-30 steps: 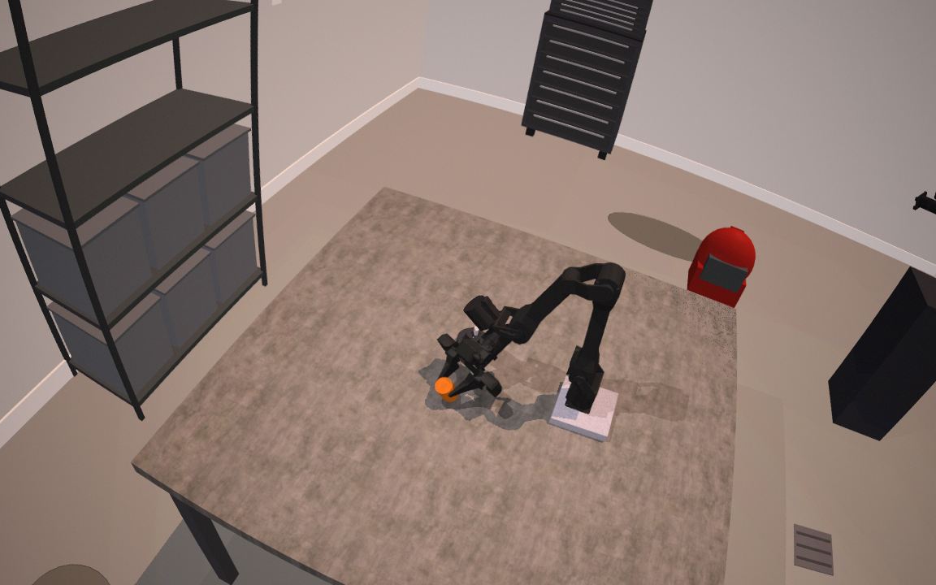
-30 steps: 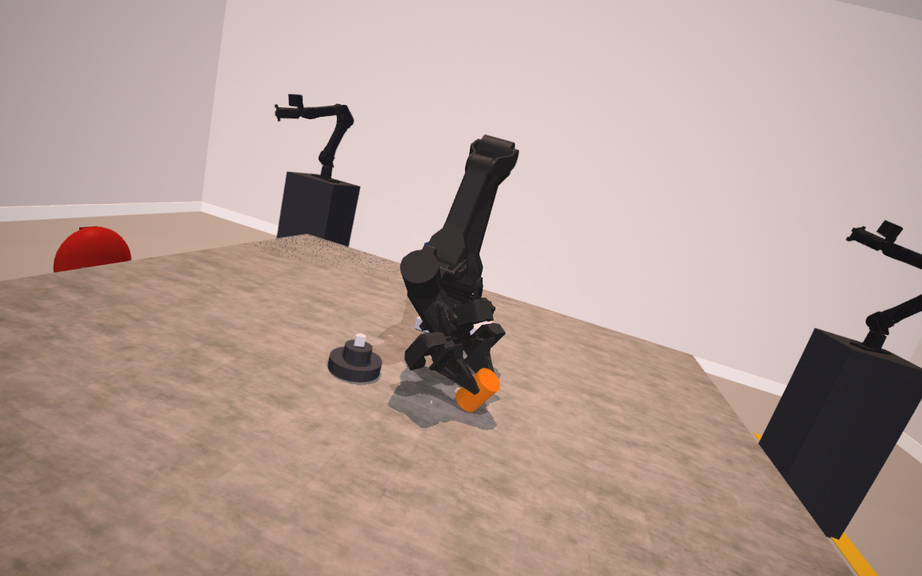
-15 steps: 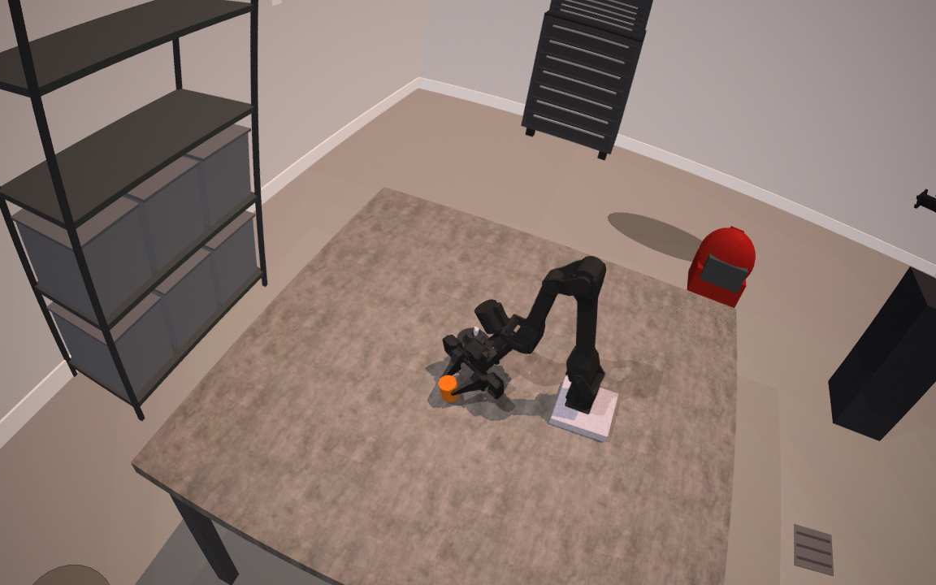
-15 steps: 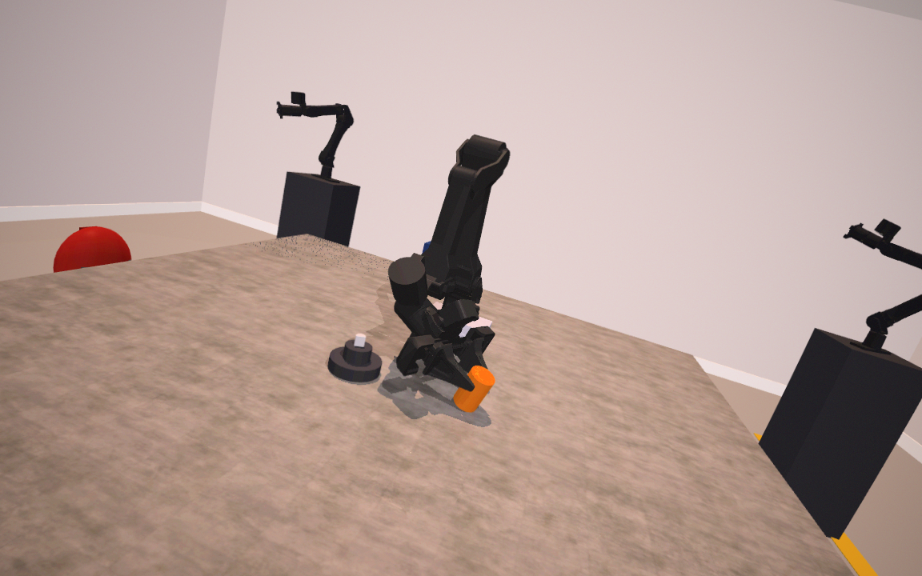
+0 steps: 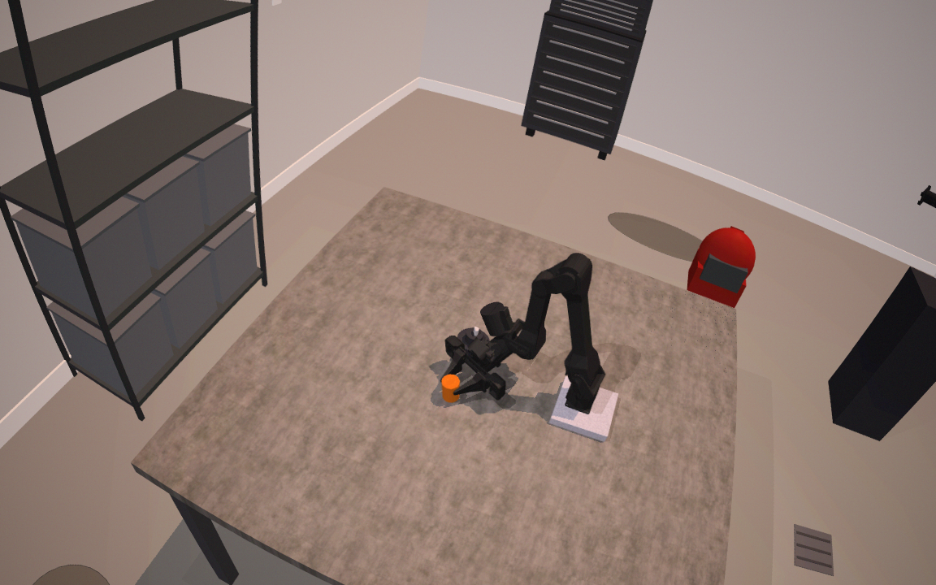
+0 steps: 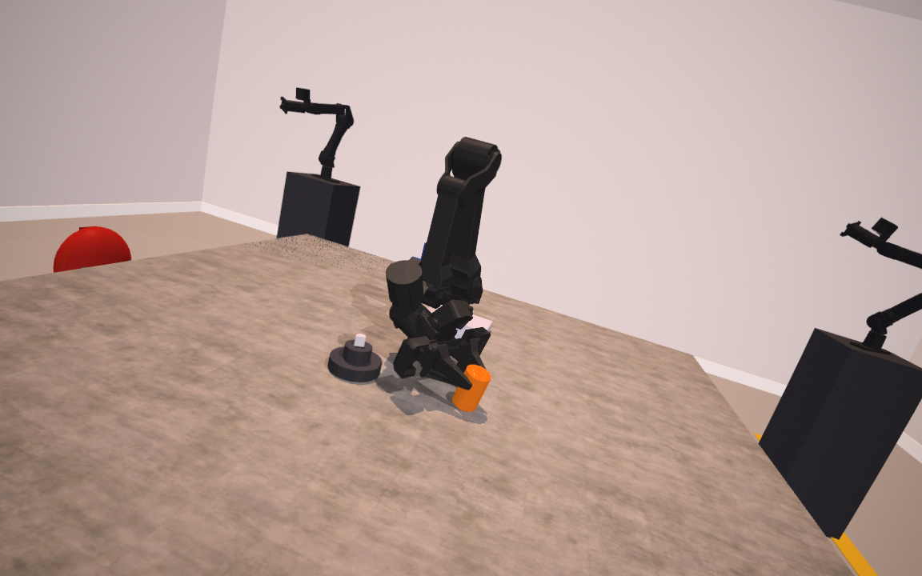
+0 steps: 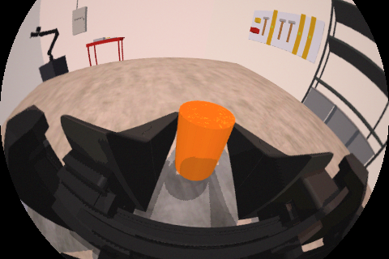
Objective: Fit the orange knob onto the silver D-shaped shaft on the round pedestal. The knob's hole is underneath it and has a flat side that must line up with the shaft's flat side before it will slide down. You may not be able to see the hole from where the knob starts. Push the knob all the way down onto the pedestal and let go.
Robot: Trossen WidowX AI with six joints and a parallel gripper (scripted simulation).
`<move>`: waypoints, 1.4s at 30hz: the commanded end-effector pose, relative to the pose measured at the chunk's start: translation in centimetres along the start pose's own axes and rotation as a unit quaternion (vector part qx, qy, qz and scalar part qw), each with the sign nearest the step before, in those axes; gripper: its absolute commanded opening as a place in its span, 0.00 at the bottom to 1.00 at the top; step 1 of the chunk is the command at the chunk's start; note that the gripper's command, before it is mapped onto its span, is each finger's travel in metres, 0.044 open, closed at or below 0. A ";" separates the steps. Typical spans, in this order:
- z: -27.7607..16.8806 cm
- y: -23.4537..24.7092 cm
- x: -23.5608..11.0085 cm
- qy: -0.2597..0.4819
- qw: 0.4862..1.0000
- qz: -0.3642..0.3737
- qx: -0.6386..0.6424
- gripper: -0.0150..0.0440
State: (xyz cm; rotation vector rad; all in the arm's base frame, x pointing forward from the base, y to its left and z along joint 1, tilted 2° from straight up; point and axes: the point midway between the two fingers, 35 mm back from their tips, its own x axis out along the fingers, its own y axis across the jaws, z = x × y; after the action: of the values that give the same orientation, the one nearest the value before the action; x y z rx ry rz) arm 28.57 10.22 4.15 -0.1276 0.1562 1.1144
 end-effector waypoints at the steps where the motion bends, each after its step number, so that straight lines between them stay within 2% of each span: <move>1: 0.0 0.0 0.0 -0.001 1.000 0.000 0.002 0.69; 24: 0.0 0.0 0.0 -0.001 1.000 0.000 0.002 0.69; 31: 0.0 0.0 0.0 -0.001 1.000 0.000 0.002 1.00; 42: 1.1 -0.3 -0.1 -0.001 1.000 0.000 0.001 1.00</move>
State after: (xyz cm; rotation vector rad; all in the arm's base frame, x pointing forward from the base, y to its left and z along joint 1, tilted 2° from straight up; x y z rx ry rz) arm 28.58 10.21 4.29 -0.1231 0.1609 1.1141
